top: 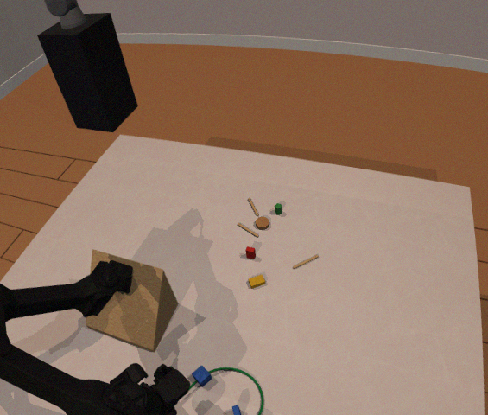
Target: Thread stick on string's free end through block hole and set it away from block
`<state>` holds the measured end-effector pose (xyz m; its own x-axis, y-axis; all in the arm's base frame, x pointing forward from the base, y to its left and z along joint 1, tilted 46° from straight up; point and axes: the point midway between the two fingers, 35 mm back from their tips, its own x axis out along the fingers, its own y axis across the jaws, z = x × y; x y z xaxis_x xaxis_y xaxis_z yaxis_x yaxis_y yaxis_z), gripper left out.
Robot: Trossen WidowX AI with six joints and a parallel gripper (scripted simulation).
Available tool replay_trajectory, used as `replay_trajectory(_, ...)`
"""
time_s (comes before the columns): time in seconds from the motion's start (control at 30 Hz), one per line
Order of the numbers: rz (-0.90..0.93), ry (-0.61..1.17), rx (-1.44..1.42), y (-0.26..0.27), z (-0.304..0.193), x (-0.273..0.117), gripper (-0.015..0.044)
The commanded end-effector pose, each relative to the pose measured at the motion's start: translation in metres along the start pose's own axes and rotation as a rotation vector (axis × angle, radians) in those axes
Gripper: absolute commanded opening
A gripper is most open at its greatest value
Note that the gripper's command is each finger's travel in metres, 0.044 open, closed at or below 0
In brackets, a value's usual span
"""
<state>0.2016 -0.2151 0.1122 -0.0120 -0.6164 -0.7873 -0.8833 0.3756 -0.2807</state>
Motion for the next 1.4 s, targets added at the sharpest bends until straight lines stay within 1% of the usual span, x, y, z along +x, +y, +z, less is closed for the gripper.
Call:
replay_trajectory(0.0, -0.002, -0.003, 0.007, -0.001, -0.006, -0.002, 0.0)
replay_trajectory(0.27, -0.007, -0.003, 0.01, 0.0, -0.01, -0.004, 0.0)
replay_trajectory(0.53, -0.097, -0.002, -0.002, 0.003, -0.022, 0.008, 0.0)
replay_trajectory(1.37, -0.099, -0.002, -0.002, 0.003, -0.022, 0.008, 0.0)
